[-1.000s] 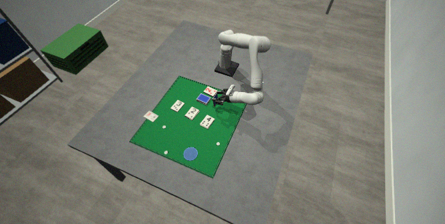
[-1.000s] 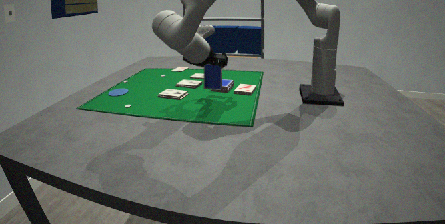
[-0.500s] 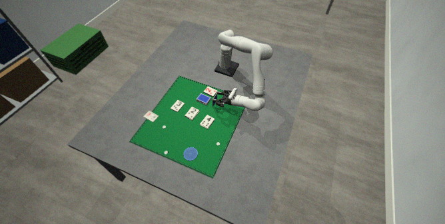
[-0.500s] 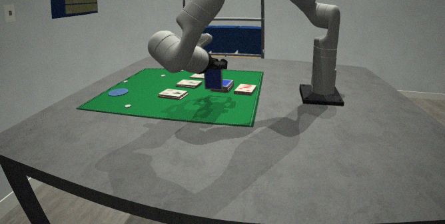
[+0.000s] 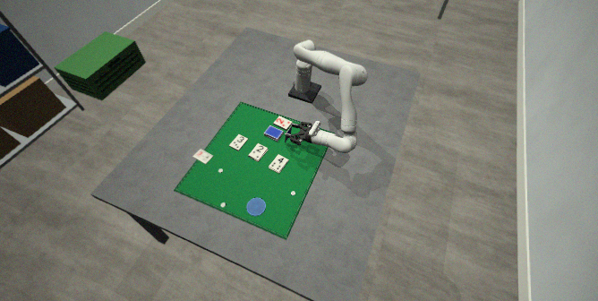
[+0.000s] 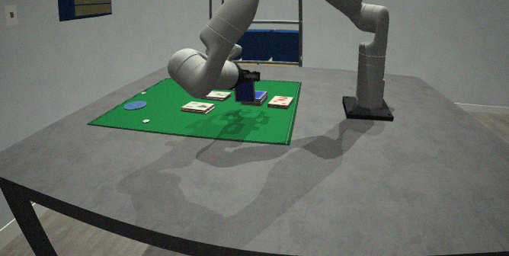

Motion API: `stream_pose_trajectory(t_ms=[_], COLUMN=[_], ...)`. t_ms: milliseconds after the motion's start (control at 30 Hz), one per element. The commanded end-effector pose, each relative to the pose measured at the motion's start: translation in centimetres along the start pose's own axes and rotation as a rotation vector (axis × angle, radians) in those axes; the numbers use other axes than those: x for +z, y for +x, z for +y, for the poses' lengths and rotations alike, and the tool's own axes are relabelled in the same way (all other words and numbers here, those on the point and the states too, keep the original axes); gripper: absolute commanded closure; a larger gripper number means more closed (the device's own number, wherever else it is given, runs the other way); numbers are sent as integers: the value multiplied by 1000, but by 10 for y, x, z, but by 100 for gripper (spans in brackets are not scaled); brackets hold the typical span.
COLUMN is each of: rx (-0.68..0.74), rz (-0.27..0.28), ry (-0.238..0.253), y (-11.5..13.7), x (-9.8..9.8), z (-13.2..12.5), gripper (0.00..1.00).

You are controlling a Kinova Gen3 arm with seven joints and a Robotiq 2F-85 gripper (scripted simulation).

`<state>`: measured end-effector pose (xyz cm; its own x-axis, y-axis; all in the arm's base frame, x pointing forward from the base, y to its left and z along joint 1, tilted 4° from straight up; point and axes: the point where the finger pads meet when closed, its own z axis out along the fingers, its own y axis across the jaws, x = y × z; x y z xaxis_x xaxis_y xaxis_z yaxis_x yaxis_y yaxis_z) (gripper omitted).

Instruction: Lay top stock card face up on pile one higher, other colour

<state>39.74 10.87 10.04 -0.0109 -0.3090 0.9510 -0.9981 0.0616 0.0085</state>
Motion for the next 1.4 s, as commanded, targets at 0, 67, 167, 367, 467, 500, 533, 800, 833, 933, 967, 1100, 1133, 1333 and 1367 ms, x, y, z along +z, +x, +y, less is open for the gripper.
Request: stream_pose_trajectory(t_ms=[0, 67, 167, 367, 467, 500, 533, 800, 833, 933, 967, 1100, 1133, 1333, 1367], rx=[9, 9, 9, 9, 8, 8, 8, 8, 8, 8, 8, 8, 8, 8, 8], rz=[21, 25, 27, 35, 36, 36, 36, 36, 36, 36, 36, 36, 36, 36, 36], ry=[5, 5, 5, 4, 3, 3, 3, 3, 3, 3, 3, 3, 3, 3, 3], y=[1, 1, 1, 1, 1, 1, 1, 1, 1, 1, 1, 1, 1, 1, 1], x=[-1, -1, -1, -1, 0, 0, 0, 0, 0, 0, 0, 0, 0, 0, 0], z=[-1, -1, -1, -1, -1, -1, -1, -1, -1, -1, -1, -1, -1, -1, -1], gripper=[29, 29, 29, 29, 29, 29, 29, 29, 29, 29, 29, 29, 29, 29, 29])
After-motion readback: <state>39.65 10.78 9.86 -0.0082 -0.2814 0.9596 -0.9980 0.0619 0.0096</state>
